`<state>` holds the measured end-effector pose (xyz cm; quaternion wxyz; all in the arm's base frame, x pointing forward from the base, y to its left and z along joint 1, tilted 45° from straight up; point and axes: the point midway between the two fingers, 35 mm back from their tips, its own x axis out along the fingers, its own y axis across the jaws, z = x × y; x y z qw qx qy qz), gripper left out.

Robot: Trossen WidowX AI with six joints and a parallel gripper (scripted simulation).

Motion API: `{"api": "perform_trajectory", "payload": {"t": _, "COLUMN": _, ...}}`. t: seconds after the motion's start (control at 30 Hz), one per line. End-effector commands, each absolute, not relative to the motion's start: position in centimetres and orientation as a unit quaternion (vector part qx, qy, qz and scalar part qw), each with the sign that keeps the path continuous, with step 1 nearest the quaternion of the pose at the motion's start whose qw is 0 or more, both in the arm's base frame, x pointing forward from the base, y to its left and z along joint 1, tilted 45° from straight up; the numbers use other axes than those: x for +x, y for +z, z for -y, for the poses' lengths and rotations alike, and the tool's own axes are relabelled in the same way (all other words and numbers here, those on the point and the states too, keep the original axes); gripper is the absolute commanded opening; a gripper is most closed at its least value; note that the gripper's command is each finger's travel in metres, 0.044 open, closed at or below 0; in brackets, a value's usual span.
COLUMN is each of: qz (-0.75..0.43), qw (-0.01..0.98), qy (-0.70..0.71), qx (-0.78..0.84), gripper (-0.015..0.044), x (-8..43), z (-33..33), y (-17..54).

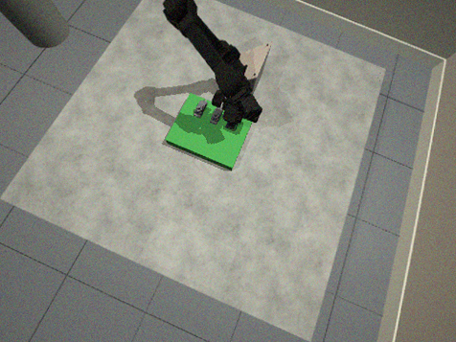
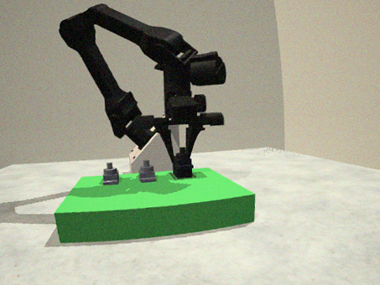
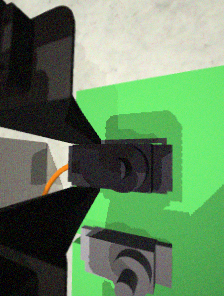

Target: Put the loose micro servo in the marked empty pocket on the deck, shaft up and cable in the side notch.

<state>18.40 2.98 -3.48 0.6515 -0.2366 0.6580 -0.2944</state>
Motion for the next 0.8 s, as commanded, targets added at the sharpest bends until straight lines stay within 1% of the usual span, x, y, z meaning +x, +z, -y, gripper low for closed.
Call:
{"api": "perform_trajectory", "payload": {"t": 0.0, "qz": -0.657, "qw": 0.652, "qy": -0.293, "qx": -0.240, "gripper": 0.0000, "x": 18.4, "z": -2.7, "y": -3.8}}
{"api": "perform_trajectory", "payload": {"t": 0.67, "qz": -0.656, "qw": 0.652, "qy": -0.293, "qx": -0.241, "gripper": 0.0000, "x": 18.3, "z": -1.3, "y": -5.2}}
{"api": "perform_trajectory", "payload": {"t": 0.77, "qz": -0.657, "qw": 0.652, "qy": -0.293, "qx": -0.241, "gripper": 0.0079, "x": 18.3, "z": -1.5, "y": -5.0}}
